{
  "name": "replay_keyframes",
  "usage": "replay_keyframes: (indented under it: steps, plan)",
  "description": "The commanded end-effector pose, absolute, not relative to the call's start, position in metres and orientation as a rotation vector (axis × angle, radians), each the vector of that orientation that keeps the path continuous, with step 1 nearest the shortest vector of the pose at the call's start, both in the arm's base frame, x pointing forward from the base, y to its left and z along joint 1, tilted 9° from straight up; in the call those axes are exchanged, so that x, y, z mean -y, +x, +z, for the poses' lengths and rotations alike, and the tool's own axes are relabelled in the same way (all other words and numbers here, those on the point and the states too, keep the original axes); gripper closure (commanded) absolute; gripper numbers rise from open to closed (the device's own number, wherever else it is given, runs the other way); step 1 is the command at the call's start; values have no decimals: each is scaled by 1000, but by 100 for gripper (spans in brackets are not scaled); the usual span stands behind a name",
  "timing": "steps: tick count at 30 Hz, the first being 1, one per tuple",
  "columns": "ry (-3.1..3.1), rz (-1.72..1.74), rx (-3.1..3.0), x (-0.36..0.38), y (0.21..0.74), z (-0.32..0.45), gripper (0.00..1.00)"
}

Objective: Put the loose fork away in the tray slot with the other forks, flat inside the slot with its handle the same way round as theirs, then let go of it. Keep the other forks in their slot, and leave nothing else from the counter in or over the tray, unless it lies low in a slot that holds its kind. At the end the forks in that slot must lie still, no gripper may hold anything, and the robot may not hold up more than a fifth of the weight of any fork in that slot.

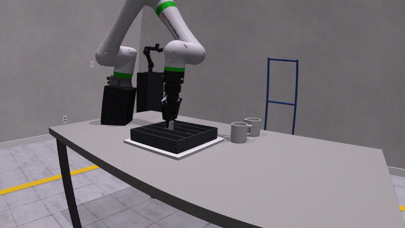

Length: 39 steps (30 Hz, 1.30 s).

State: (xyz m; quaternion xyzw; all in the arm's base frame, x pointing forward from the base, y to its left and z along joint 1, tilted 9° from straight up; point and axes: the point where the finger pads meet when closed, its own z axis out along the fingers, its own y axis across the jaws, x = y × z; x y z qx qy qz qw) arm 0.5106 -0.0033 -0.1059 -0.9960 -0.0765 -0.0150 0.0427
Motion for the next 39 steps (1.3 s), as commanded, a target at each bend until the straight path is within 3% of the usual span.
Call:
replay_keyframes:
  steps: [1, 29, 30, 39]
  plan:
    - [-3047, -46, 234, 3, 511, -107, 97]
    - [-3047, -46, 234, 3, 511, -107, 97]
    - [-3047, -46, 234, 3, 511, -107, 86]
    - [-3047, -46, 234, 3, 511, -107, 86]
